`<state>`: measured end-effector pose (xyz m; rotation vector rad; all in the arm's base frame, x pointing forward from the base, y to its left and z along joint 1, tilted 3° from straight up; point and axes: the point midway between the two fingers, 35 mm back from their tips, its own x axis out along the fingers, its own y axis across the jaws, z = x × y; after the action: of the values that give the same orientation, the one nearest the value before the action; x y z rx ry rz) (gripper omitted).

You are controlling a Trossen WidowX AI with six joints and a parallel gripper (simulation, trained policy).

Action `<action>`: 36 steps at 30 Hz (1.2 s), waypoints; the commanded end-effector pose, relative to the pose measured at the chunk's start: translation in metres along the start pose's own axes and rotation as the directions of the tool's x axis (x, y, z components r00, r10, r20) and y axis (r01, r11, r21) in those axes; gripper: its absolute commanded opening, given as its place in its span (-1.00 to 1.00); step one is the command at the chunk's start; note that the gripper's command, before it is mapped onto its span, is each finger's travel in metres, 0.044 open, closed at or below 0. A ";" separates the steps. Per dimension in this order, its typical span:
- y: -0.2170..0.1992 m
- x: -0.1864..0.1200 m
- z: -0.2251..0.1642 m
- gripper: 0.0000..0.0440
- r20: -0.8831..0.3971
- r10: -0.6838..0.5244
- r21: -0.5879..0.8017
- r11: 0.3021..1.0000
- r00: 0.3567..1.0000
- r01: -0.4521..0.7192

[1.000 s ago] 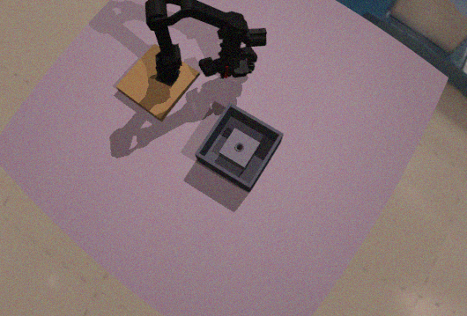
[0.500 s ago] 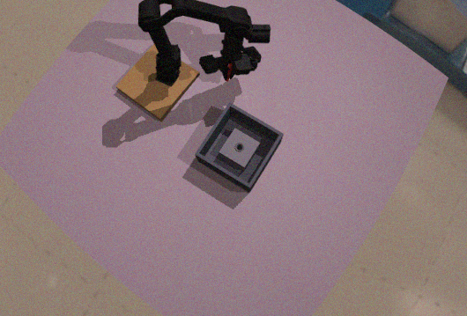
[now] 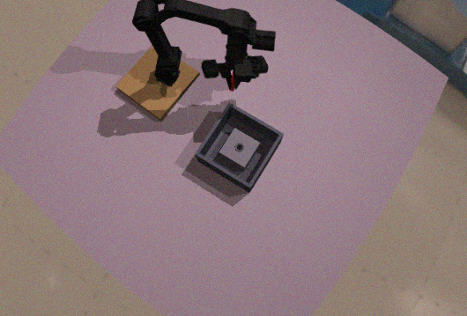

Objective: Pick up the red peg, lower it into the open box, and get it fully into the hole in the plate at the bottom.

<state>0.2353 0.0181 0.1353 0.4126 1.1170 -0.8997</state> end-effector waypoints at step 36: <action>-0.012 0.085 0.136 -1.00 0.020 0.022 0.112 0.993 1.000 -0.024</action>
<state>0.3150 -0.1148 0.1203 0.5152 1.0327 -0.9657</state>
